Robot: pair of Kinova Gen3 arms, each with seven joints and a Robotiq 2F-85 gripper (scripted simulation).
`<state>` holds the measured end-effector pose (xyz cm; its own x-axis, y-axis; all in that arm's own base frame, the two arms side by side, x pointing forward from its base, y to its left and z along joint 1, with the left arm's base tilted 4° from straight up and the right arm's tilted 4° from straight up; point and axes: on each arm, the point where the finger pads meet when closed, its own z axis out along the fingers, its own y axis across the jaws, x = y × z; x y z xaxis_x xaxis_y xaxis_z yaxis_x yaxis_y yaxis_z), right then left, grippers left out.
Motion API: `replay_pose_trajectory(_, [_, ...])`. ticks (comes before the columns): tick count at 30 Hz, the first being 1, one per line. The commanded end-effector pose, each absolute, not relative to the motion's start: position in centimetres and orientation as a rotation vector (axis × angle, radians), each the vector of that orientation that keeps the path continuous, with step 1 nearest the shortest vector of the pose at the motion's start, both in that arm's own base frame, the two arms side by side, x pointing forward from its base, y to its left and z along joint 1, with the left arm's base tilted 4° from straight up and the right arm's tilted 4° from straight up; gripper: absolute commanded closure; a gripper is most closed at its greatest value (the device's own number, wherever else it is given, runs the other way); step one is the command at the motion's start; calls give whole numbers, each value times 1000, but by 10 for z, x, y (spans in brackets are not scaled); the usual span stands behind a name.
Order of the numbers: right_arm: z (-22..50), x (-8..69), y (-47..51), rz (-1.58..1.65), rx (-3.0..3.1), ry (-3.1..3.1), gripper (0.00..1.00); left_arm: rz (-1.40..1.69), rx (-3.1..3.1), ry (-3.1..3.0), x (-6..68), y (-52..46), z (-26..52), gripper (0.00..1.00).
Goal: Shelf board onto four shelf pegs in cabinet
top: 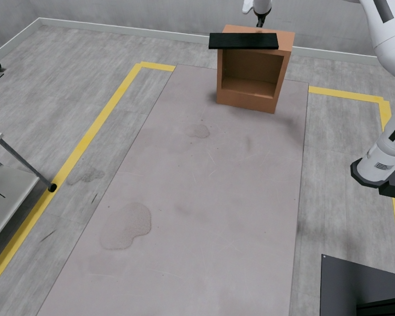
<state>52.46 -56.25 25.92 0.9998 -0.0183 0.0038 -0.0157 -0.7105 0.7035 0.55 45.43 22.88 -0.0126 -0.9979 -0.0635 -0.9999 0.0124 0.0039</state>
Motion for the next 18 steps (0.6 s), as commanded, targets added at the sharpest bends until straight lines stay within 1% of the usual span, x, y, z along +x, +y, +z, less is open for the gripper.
replay_pose_trajectory(1, [261,525,-563,-4,2348,-26,903,75,-2176,2203,5,455,229,2])
replay_pose_trajectory(18, [261,523,-562,-19,2206,-33,903,75,-2176,2203,5,455,229,2])
